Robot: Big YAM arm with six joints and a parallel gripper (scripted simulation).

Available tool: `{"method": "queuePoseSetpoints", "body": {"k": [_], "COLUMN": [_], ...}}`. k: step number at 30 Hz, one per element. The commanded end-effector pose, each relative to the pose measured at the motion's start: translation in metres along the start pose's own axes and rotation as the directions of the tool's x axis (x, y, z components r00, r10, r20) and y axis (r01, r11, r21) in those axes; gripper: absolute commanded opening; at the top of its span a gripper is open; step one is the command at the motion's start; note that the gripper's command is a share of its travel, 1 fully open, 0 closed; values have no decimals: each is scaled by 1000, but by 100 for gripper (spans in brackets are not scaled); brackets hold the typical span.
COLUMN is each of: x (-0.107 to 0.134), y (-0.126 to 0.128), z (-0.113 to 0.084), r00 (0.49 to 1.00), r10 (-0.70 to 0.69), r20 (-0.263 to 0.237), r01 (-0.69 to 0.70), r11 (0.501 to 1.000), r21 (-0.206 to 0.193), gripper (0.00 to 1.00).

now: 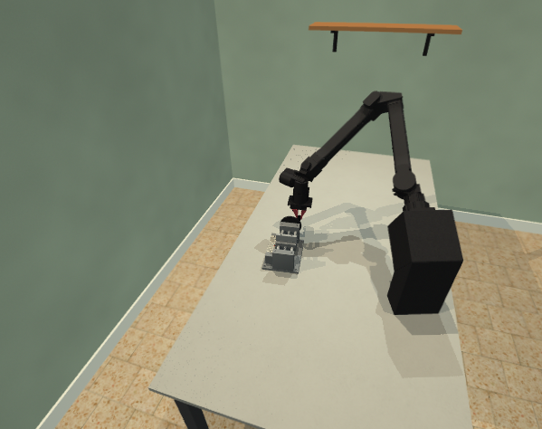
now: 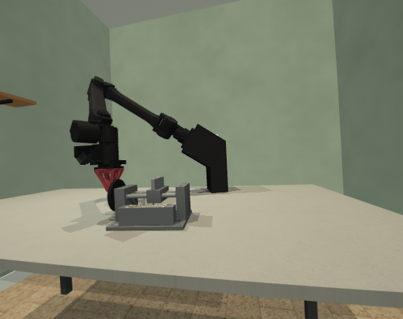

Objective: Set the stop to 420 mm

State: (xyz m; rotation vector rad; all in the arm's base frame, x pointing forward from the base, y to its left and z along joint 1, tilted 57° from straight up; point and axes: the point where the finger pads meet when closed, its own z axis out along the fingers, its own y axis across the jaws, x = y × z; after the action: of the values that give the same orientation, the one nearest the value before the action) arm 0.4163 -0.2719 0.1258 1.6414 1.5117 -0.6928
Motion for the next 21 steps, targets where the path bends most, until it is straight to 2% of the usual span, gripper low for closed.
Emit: {"method": "queuePoseSetpoints", "body": {"k": [1,2,5,12,21], "x": [-9,-10,-6,-8,-4], "y": [-9,-7,13,24,26], "z": [0,-1,-17,-33,-32], "r00": [1000,1000,1000,1000,1000], "r10": [18,20,14,18,10], "r20": [10,11,9,10,7], "r01": [-18,-20,-14,-18,-10], "r11": [1000,1000,1000,1000,1000], "r21": [26,24,-16,-19,-13], "gripper": [6,6,6,6,6]}}
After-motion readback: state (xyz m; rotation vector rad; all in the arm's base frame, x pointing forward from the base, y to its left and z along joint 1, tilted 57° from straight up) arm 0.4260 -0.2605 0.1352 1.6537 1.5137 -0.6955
